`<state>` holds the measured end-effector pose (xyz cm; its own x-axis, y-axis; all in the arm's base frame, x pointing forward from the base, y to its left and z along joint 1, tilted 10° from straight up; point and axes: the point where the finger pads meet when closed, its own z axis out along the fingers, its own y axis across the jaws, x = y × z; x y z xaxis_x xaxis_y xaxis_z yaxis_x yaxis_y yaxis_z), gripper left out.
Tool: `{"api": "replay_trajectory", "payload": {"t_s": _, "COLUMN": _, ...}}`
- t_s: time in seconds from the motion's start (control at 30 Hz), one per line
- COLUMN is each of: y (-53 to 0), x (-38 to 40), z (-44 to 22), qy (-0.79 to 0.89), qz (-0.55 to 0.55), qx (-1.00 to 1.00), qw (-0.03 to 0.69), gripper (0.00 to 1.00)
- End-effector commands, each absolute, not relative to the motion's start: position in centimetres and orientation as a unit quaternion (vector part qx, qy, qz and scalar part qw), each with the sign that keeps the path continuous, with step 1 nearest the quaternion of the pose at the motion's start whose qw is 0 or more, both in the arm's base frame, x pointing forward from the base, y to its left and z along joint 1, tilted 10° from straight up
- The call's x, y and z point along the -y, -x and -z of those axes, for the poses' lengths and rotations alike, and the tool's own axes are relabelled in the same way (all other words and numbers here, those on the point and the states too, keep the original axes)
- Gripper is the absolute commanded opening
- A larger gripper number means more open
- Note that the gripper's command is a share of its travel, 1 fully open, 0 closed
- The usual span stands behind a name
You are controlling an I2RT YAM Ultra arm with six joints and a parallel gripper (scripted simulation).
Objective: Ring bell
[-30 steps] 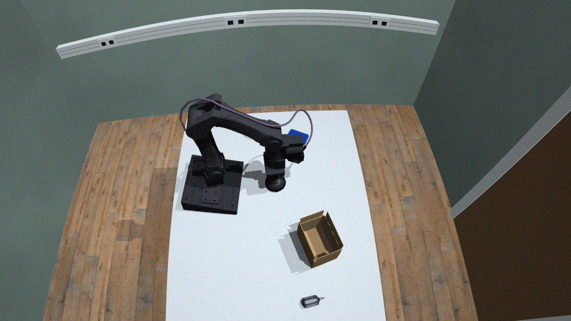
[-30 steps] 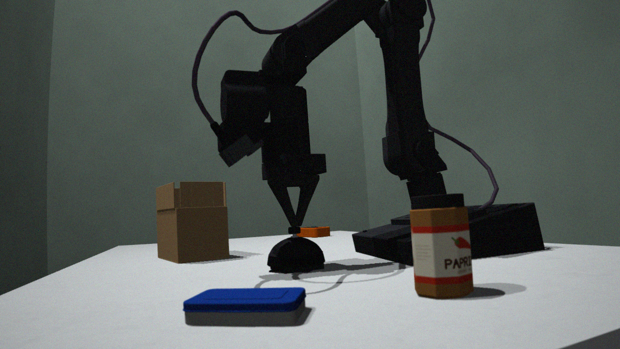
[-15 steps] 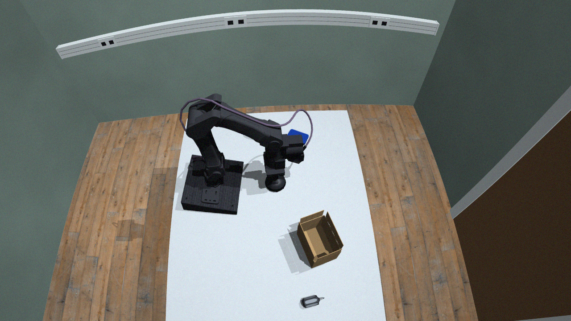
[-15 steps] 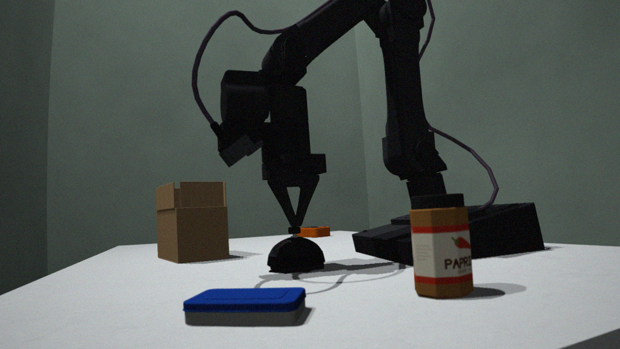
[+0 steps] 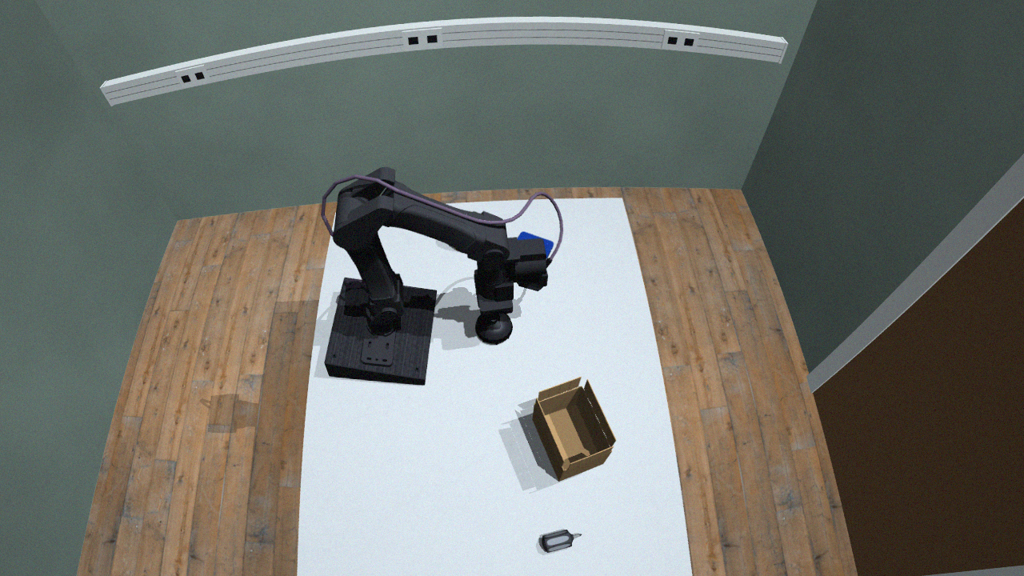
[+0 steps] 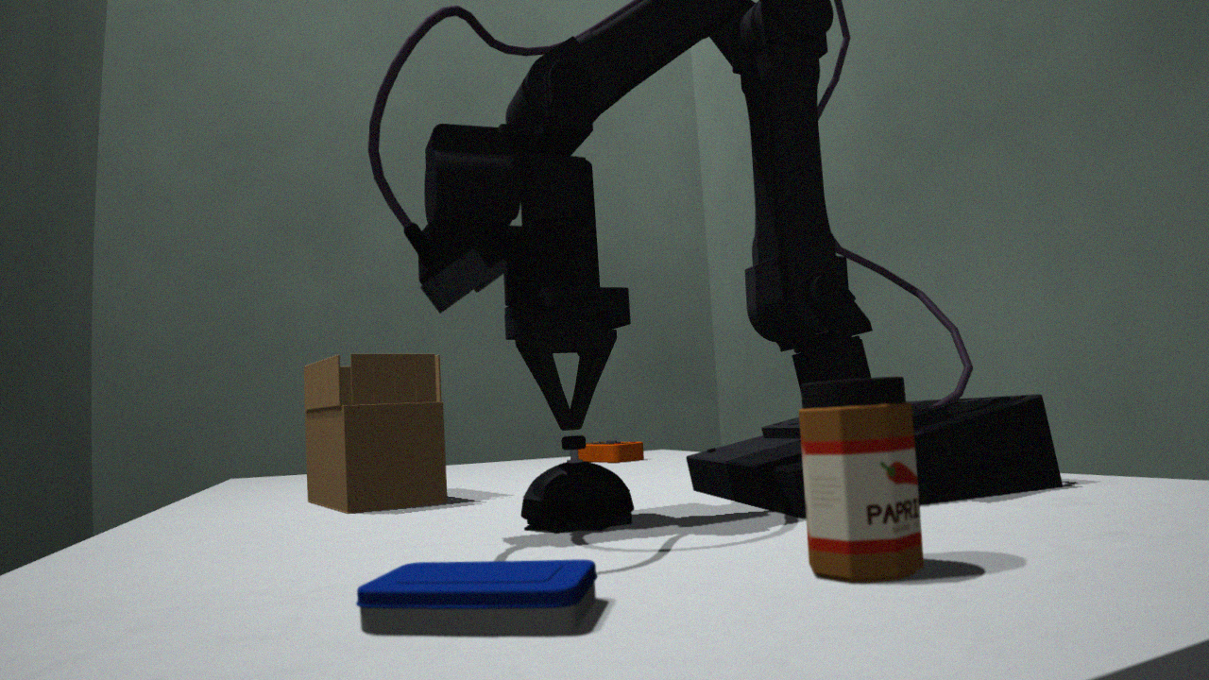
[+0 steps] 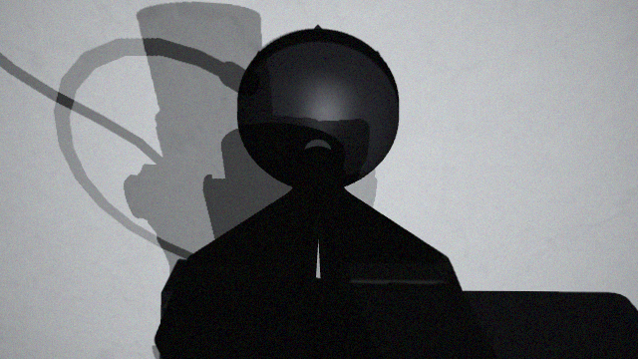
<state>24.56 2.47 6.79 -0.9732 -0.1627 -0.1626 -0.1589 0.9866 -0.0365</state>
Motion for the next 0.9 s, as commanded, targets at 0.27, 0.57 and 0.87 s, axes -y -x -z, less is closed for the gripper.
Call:
{"api": "replay_trajectory", "payload": {"t_s": 0.27, "y": -24.4, "x": -2.8, "z": -11.6, "qy": 0.083, "qz": 0.010, "qx": -0.991, "qw": 0.106, "gripper": 0.00}}
{"api": "replay_trajectory", "payload": {"t_s": 0.57, "y": -24.0, "x": -2.7, "z": -13.1, "qy": 0.083, "qz": 0.011, "qx": -0.991, "qw": 0.106, "gripper": 0.00}}
{"api": "replay_trajectory", "payload": {"t_s": 0.87, "y": -23.9, "x": -2.8, "z": -13.8, "qy": 0.084, "qz": 0.011, "qx": -0.991, "qw": 0.106, "gripper": 0.00}}
